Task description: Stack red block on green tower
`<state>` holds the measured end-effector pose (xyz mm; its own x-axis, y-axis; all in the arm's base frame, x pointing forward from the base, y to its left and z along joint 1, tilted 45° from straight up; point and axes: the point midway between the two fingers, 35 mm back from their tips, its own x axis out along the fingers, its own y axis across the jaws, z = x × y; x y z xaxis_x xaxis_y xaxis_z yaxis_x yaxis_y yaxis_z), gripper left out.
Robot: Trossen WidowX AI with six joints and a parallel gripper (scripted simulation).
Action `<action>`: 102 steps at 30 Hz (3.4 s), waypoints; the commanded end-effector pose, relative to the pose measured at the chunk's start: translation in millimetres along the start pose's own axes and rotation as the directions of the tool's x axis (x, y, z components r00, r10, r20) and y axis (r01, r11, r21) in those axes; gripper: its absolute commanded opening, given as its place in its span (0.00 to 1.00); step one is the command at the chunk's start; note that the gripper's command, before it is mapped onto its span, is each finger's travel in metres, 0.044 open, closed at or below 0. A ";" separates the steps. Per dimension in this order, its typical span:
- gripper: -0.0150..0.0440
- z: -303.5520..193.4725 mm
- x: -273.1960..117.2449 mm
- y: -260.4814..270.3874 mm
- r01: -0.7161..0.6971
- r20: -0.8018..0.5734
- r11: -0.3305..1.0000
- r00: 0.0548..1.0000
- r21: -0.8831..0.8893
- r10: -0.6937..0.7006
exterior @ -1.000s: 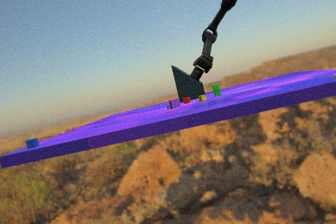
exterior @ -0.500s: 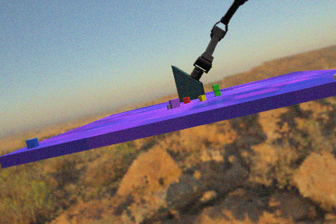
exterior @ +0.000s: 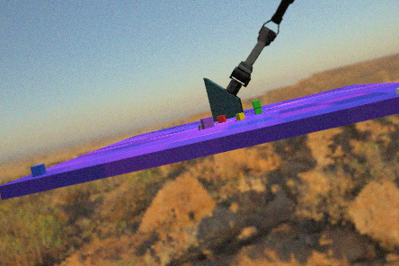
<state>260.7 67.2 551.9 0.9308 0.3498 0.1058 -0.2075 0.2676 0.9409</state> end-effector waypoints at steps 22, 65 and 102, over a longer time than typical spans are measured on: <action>1.00 -12.2 51.4 -387.1 0.608 -0.366 0.656 0.545 -0.447 -0.755; 1.00 -157.6 -100.9 -577.1 0.454 -0.877 0.805 0.099 -0.381 -0.470; 1.00 -188.7 -97.0 -593.0 0.454 -0.878 0.806 0.099 -0.379 -0.469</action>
<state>236.3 43.3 -76.9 -0.0771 0.6941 -0.7157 0.1385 0.7183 0.6818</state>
